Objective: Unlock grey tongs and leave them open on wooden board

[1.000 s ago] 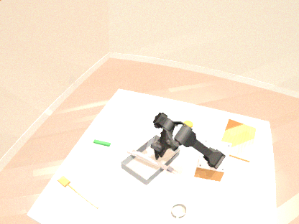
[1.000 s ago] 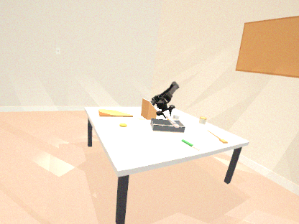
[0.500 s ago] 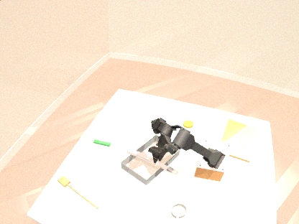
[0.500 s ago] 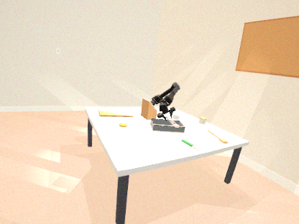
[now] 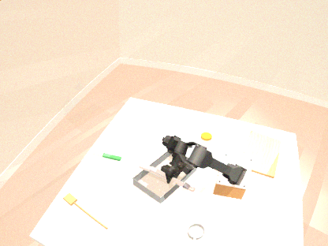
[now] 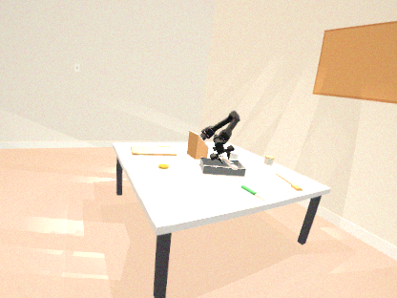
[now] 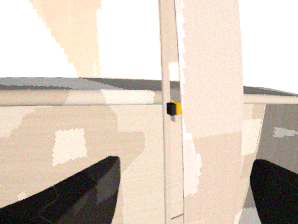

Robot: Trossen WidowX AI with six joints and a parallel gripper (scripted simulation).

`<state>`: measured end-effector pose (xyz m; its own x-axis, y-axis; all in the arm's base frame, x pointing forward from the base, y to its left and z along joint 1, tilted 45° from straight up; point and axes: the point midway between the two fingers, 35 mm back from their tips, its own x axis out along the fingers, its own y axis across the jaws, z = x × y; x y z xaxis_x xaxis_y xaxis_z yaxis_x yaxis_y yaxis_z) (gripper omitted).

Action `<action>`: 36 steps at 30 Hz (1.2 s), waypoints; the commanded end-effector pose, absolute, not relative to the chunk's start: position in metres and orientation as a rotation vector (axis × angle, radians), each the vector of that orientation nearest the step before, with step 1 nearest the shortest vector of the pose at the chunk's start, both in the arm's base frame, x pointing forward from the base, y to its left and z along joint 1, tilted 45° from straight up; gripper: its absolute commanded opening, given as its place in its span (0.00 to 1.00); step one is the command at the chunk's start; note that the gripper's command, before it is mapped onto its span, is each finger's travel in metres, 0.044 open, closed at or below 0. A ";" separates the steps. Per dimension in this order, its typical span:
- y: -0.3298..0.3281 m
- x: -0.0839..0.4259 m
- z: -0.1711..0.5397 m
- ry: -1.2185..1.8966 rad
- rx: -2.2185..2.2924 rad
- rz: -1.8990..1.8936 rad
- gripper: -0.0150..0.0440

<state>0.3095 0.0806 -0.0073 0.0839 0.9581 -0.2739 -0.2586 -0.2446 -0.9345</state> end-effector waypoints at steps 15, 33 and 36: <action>0.098 0.310 -0.010 -0.799 -1.222 1.423 0.52; 0.098 0.310 -0.010 -0.799 -1.222 1.423 0.18; 0.097 0.310 -0.008 -0.800 -1.226 1.422 0.05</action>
<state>0.3100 0.0972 -0.0091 0.0736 0.9640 -0.2555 -0.2868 -0.2249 -0.9312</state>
